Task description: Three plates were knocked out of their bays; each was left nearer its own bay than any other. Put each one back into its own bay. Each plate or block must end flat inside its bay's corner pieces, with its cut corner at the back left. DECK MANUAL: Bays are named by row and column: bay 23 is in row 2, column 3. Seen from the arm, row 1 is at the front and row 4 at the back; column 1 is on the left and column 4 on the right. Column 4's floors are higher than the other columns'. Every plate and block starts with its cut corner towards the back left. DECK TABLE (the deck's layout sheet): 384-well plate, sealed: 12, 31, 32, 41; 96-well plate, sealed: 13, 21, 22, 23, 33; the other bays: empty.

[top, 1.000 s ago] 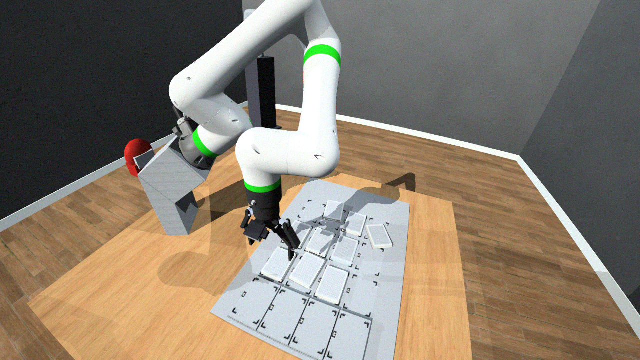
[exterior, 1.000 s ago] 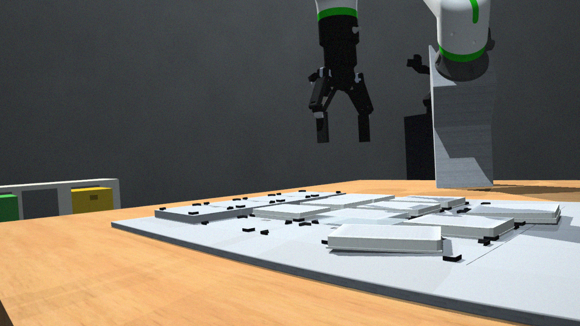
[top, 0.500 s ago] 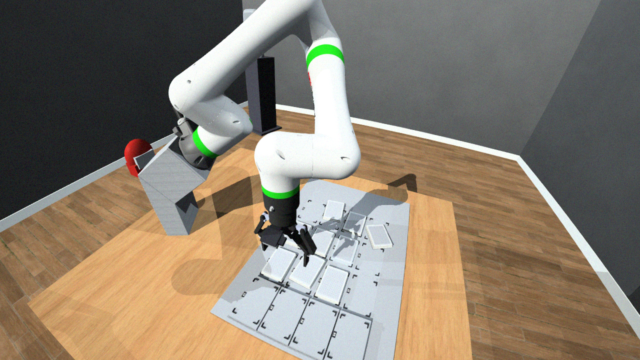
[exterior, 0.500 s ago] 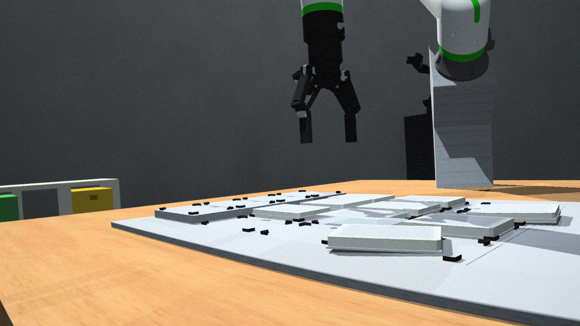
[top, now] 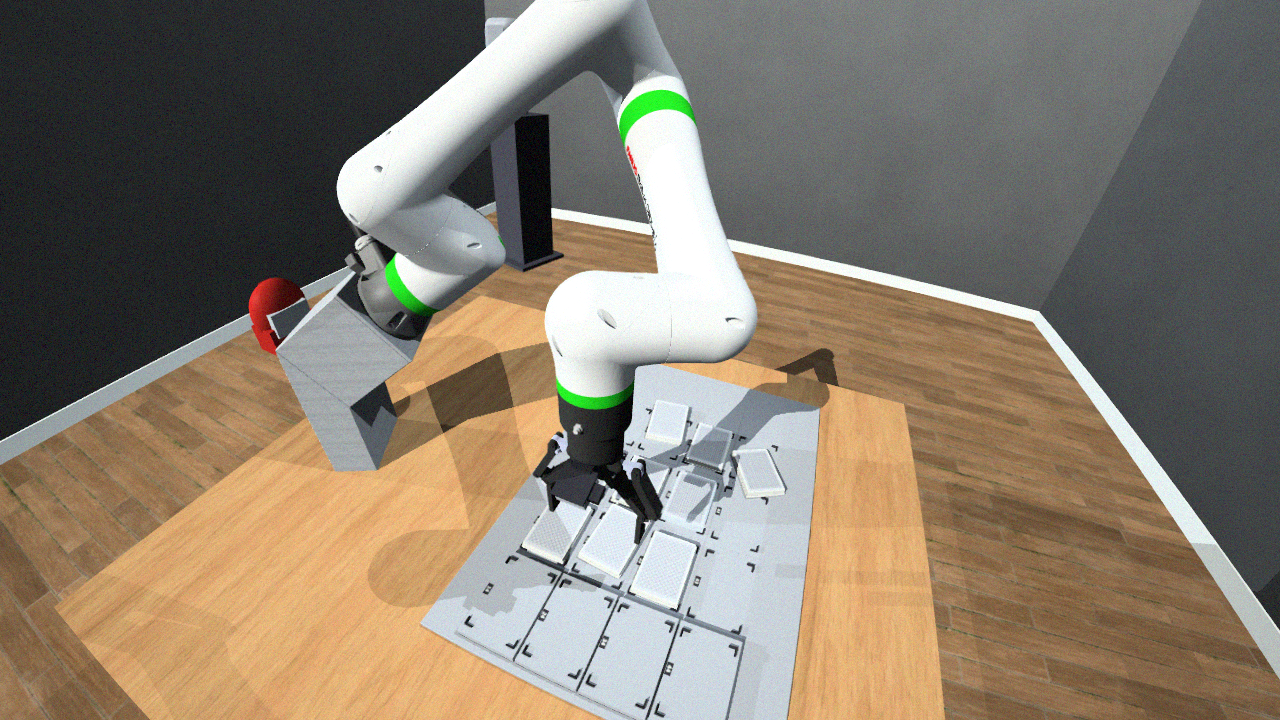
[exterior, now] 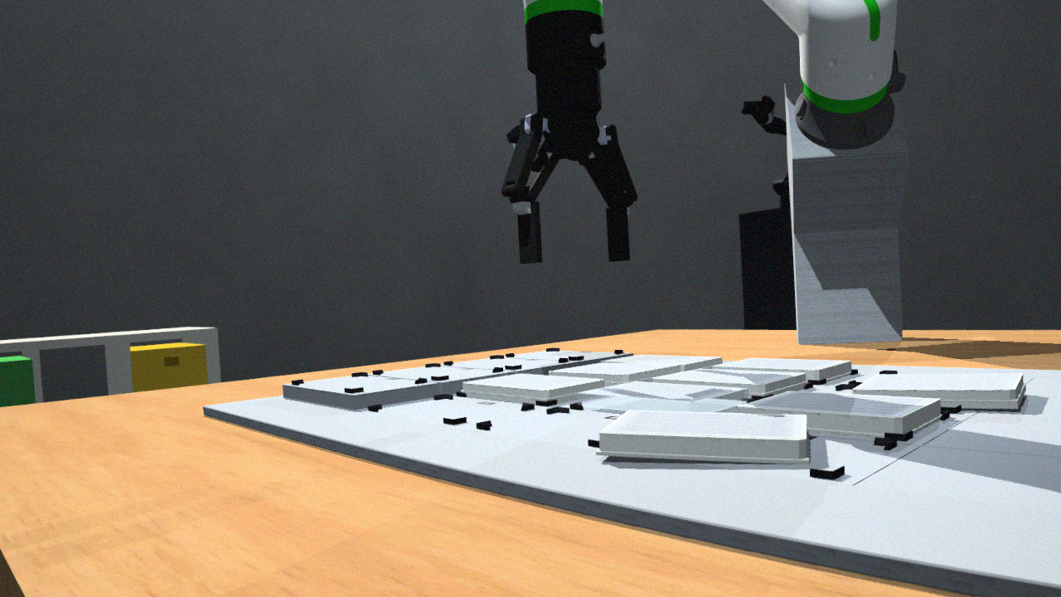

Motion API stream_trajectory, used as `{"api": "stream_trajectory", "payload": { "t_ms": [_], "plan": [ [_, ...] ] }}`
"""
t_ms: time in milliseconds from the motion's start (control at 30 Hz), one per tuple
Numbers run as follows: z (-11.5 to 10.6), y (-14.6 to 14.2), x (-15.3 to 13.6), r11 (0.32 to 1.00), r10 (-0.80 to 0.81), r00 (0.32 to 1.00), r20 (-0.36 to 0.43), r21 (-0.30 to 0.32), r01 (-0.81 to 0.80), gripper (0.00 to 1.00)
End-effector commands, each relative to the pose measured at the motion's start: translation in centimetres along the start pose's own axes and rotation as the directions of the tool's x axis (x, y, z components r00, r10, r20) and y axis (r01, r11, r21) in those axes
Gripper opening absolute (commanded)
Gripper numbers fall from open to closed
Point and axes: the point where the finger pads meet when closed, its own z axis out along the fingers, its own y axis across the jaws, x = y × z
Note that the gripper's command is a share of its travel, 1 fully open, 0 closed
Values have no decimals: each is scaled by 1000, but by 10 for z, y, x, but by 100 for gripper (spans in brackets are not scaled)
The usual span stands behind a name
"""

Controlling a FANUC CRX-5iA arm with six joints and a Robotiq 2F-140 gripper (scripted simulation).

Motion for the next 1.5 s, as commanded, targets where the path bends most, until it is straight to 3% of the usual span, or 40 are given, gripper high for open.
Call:
{"api": "stream_trajectory", "payload": {
  "t_ms": [0, 1467],
  "plan": [
    [-1, -1, 0, 1000, -1, 1000, -1, 1, 1, 100],
    [-1, -1, -4, 1000, -1, 1000, -1, 1, 1, 100]
  ]
}}
